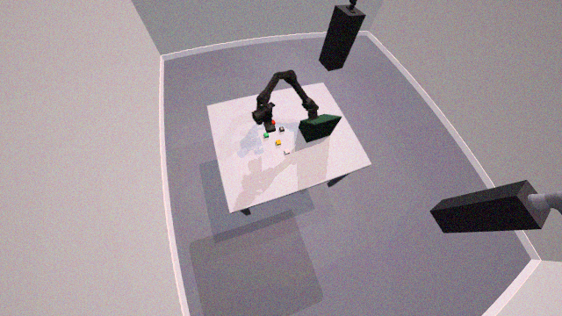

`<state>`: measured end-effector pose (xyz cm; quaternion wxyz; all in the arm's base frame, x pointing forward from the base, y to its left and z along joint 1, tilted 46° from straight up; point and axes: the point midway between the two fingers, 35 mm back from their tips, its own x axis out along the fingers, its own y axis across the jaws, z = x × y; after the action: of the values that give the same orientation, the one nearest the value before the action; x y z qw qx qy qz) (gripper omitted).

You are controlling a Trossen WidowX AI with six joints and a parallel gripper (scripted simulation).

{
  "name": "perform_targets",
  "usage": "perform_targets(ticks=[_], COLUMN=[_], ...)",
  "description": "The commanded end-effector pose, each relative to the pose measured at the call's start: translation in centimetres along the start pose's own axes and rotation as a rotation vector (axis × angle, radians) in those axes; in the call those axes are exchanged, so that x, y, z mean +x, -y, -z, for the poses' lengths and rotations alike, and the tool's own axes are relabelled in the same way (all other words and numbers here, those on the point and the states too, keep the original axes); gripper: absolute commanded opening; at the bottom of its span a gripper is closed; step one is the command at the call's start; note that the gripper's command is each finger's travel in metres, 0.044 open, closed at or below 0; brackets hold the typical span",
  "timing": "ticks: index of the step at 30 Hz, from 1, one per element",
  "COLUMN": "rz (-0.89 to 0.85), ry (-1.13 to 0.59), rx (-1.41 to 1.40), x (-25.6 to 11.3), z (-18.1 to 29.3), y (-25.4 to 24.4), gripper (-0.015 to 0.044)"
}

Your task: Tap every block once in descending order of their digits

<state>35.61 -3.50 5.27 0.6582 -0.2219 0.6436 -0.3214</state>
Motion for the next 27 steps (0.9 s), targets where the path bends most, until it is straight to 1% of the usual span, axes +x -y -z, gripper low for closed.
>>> perform_targets(ticks=[1, 2, 4, 9, 27], rz=[0.012, 0.014, 0.016, 0.016, 0.017], ry=[-0.018, -0.019, -0.019, -0.019, -0.019], rx=[-0.006, -0.006, -0.006, -0.006, -0.006], x=[4.8, 6.1, 7.1, 7.2, 10.0], z=[0.2, 0.3, 0.5, 0.5, 0.5], y=[0.3, 0.4, 0.5, 0.5, 0.6], gripper=[0.002, 0.002, 0.002, 0.002, 0.002])
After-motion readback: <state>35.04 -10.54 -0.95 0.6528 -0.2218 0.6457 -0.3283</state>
